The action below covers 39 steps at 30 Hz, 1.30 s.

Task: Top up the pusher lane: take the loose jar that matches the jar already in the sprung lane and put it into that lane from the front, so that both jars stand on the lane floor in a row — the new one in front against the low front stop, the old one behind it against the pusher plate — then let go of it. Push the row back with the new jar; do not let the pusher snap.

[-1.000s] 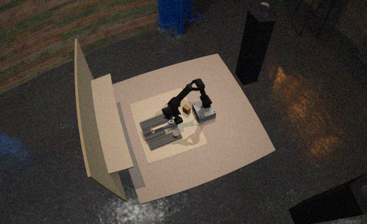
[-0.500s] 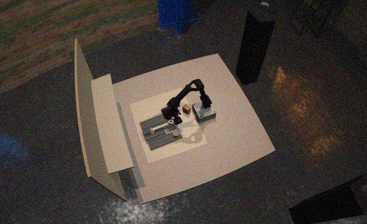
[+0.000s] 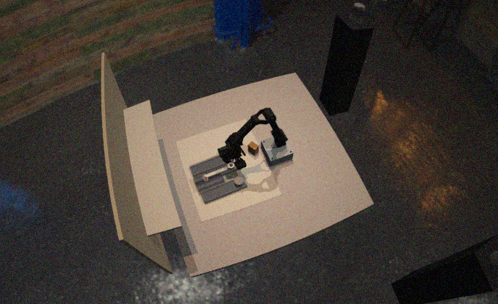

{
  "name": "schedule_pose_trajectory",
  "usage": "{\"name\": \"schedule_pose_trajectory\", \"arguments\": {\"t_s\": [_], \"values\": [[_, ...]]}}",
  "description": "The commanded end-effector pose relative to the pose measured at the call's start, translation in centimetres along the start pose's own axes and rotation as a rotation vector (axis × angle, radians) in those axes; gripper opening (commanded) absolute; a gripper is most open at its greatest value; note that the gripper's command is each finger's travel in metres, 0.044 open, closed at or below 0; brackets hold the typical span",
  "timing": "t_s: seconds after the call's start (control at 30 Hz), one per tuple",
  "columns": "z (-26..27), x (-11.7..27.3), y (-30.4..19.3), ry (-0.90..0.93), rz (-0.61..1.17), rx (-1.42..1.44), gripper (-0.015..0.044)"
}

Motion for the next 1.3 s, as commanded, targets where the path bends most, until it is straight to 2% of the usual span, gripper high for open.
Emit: {"name": "schedule_pose_trajectory", "arguments": {"t_s": [0.0,1.27], "values": [[0.0,0.3,0.9,0.003,-0.027,0.003,0.0000],[-0.1,0.5,2.7,0.003,-0.028,0.003,0.0000]]}}
Point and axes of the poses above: the point midway between the two fingers, 35 mm back from their tips, its own x axis back along the fingers, its own z axis across the jaws, y = z × x, the point moved 7 cm from there along x, back along the fingers, and after that the axes turned 5 degrees about x, right-handed, at the moved point
